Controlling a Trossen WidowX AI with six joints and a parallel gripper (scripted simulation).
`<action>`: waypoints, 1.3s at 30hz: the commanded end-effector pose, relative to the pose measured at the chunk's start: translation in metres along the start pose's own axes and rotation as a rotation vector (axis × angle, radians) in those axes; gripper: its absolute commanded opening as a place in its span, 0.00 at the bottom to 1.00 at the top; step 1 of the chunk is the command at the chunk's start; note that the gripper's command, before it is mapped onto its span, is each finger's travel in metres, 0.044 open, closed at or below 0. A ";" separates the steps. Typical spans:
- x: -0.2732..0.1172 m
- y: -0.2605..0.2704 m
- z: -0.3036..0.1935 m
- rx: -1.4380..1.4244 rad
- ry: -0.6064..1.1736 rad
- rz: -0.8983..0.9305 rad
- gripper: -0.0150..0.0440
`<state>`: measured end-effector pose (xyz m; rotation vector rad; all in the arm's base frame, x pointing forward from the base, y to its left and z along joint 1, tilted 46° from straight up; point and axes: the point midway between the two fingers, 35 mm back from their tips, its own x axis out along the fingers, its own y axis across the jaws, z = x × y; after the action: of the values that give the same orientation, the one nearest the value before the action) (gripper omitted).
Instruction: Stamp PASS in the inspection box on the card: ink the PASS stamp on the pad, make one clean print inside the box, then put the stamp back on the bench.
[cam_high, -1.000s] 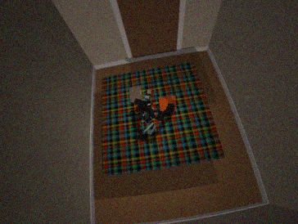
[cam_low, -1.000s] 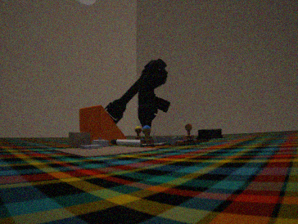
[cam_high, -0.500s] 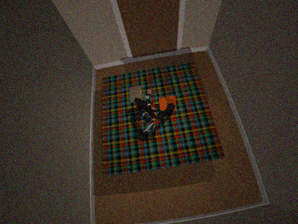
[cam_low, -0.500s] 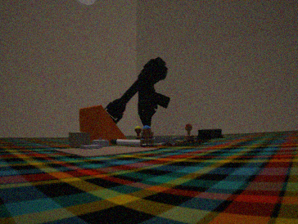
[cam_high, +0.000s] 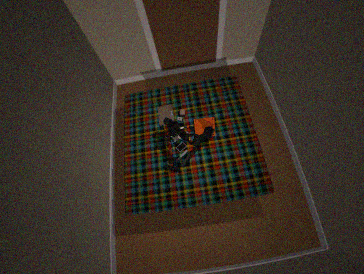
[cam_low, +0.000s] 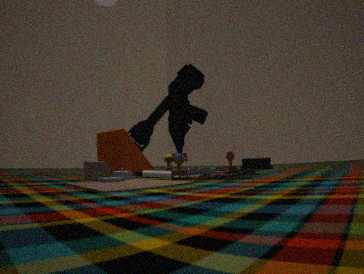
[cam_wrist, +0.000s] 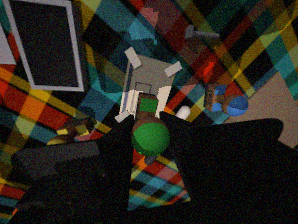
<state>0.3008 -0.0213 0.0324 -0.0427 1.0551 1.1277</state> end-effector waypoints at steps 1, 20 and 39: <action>-0.008 0.000 0.000 -0.009 0.004 -0.003 0.25; -0.029 -0.019 -0.039 -0.009 0.012 -0.011 0.25; -0.028 -0.045 -0.139 -0.017 0.011 -0.007 0.25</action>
<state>0.2432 -0.1338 -0.0403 -0.0546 1.0566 1.1176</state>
